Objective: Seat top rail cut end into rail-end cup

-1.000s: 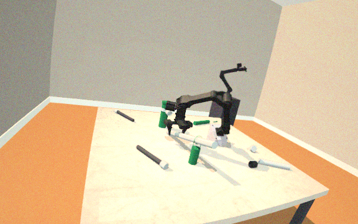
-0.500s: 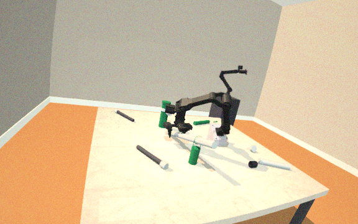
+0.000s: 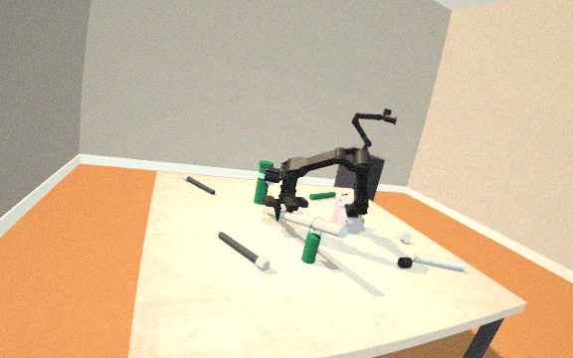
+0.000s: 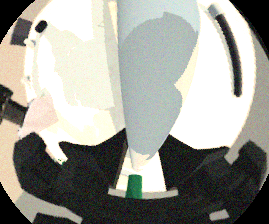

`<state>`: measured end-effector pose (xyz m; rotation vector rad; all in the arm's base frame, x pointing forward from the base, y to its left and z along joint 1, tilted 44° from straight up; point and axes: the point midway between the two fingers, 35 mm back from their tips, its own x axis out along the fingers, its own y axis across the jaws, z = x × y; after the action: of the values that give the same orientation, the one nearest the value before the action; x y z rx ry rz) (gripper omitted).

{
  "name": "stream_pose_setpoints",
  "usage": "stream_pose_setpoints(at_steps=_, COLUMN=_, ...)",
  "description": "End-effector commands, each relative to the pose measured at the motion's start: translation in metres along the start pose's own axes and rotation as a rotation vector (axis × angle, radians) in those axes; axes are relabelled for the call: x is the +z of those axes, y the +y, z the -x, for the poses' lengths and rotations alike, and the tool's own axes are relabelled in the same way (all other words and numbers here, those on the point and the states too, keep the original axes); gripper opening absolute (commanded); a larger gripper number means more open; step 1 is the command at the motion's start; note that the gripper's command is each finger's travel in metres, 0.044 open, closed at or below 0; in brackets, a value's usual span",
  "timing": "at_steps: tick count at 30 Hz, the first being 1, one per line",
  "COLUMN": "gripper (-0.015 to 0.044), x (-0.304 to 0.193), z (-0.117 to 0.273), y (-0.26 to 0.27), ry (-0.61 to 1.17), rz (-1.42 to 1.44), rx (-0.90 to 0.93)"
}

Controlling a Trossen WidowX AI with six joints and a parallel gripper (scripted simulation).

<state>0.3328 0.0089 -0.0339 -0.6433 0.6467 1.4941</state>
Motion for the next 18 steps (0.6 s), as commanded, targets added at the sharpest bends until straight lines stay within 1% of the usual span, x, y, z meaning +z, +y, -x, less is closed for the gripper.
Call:
stream_pose_setpoints(at_steps=1, gripper=0.0078, x=0.000, z=-0.001, y=0.000, ry=-0.007, rz=-0.004, rx=0.000)
stream_pose_setpoints(at_steps=4, gripper=0.0000, x=0.000, z=0.003, y=0.000, ry=-0.006, rz=-0.004, rx=0.000)
stream_pose_setpoints(at_steps=10, gripper=0.0000, x=-0.003, z=0.015, y=-0.001, ry=0.037, rz=-0.002, rx=0.000)
stream_pose_setpoints(at_steps=18, gripper=0.0000, x=-0.016, z=0.071, y=0.000, ry=0.261, rz=-0.002, rx=0.005)
